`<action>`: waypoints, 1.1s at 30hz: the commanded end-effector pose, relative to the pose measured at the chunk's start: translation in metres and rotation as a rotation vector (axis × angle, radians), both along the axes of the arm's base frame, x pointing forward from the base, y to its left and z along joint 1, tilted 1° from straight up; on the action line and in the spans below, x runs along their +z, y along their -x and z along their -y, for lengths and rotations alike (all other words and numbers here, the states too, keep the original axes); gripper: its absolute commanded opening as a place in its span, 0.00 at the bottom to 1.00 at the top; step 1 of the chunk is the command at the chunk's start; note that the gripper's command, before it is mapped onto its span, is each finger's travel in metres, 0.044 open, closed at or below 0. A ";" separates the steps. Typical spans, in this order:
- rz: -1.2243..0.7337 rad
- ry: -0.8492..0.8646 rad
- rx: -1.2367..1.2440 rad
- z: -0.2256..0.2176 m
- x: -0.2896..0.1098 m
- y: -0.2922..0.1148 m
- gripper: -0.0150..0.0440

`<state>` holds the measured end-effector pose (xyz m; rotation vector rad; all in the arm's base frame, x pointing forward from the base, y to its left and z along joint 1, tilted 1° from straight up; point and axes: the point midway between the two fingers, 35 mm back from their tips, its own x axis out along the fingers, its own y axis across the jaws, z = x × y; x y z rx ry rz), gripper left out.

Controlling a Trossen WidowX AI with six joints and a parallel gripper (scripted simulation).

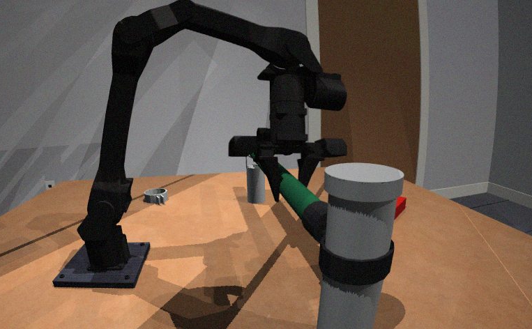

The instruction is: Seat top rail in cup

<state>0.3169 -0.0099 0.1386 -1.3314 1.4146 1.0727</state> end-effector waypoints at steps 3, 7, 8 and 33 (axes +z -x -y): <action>0.003 0.008 0.000 0.007 0.002 0.000 0.25; 0.003 0.008 0.000 0.010 0.002 0.000 0.25; 0.003 0.008 0.000 0.011 0.003 0.000 0.25; 0.003 0.010 0.000 0.028 0.005 0.000 0.25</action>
